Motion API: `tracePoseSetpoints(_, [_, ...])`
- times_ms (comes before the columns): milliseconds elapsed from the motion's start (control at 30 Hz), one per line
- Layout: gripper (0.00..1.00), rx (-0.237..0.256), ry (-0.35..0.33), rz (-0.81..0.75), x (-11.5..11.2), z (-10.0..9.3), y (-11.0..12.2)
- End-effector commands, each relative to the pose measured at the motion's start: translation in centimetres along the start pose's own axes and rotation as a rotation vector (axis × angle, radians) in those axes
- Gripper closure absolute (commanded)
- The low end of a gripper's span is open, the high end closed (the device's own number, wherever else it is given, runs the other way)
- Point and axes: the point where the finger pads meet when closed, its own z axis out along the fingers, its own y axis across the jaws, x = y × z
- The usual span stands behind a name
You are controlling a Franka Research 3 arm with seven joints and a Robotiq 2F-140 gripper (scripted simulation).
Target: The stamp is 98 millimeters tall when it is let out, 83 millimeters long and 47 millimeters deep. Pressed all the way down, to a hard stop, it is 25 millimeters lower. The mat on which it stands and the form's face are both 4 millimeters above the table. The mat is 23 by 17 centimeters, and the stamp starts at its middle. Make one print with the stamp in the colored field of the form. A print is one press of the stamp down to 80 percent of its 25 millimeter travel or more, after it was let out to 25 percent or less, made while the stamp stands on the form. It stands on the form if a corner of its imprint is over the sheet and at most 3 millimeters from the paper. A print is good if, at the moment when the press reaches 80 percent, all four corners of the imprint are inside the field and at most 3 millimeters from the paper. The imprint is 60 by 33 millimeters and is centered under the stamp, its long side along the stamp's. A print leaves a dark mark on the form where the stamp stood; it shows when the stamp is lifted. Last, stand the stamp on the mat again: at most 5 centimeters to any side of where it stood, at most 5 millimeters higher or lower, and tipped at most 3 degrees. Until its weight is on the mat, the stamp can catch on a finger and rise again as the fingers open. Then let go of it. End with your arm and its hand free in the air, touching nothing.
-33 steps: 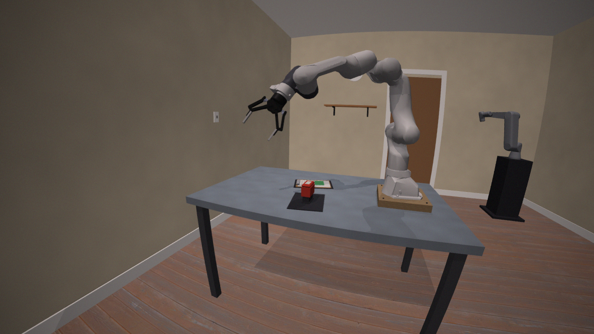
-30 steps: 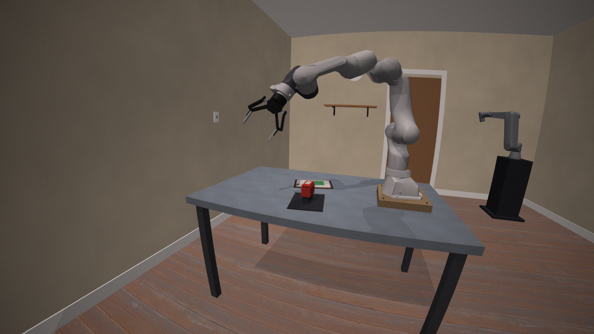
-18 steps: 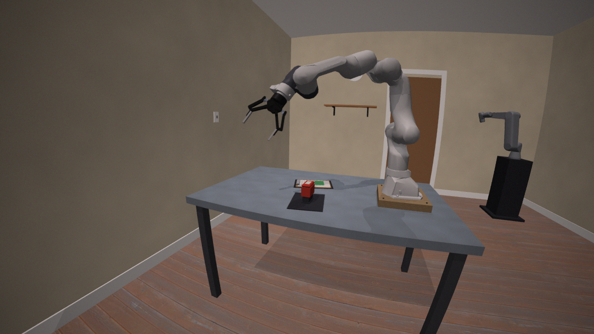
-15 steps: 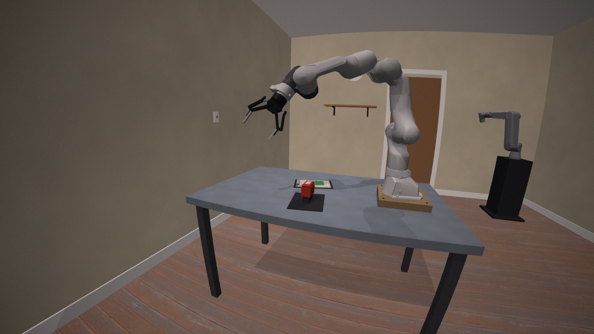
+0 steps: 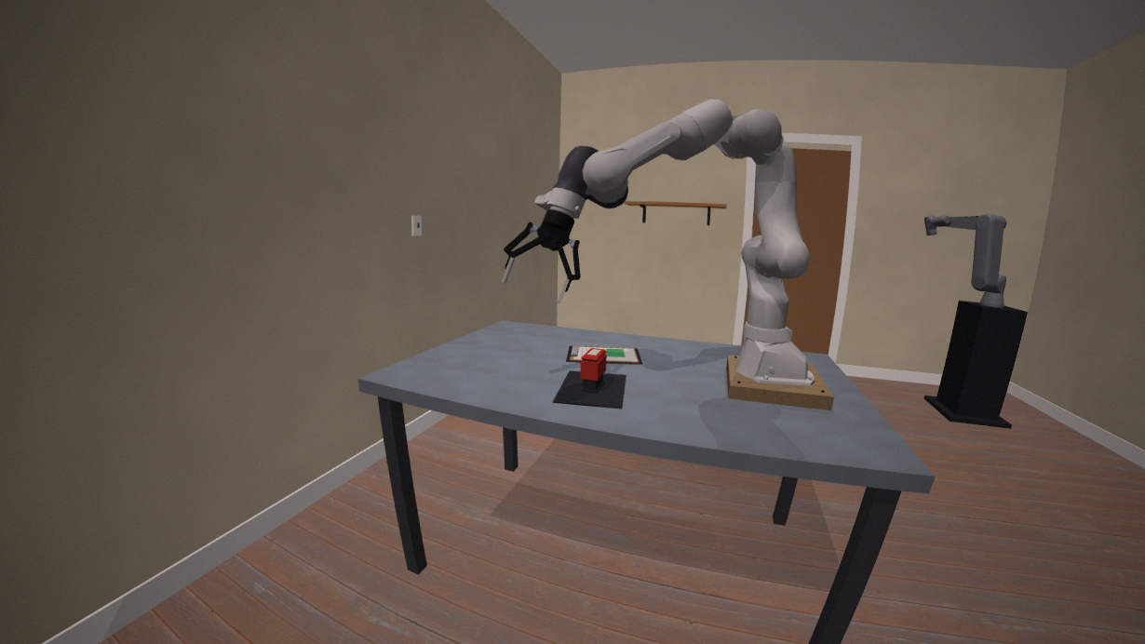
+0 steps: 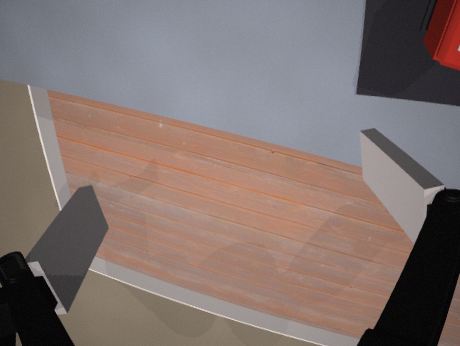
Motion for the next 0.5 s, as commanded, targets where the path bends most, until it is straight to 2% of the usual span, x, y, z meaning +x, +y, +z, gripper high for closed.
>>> tracePoseSetpoints(0, [0.0, -0.017, 0.02, 0.099, 0.1, -0.2, 0.4])
tracePoseSetpoints(33, [0.0, -0.099, 0.062, 0.161, 0.7, 1.1, 4.9])
tracePoseSetpoints(200, [0.0, -0.099, 0.062, 0.161, 0.7, 1.1, 4.9])
tracePoseSetpoints(233, [0.0, -0.174, 0.111, 0.219, 1.5, 2.1, 9.2])
tracePoseSetpoints(400, [0.0, -0.174, 0.111, 0.219, 1.5, 2.1, 9.2])
tracePoseSetpoints(433, [0.0, -0.233, 0.159, 0.268, 2.2, 2.8, 13.0])
tracePoseSetpoints(467, [0.0, -0.233, 0.159, 0.268, 2.2, 2.8, 13.0])
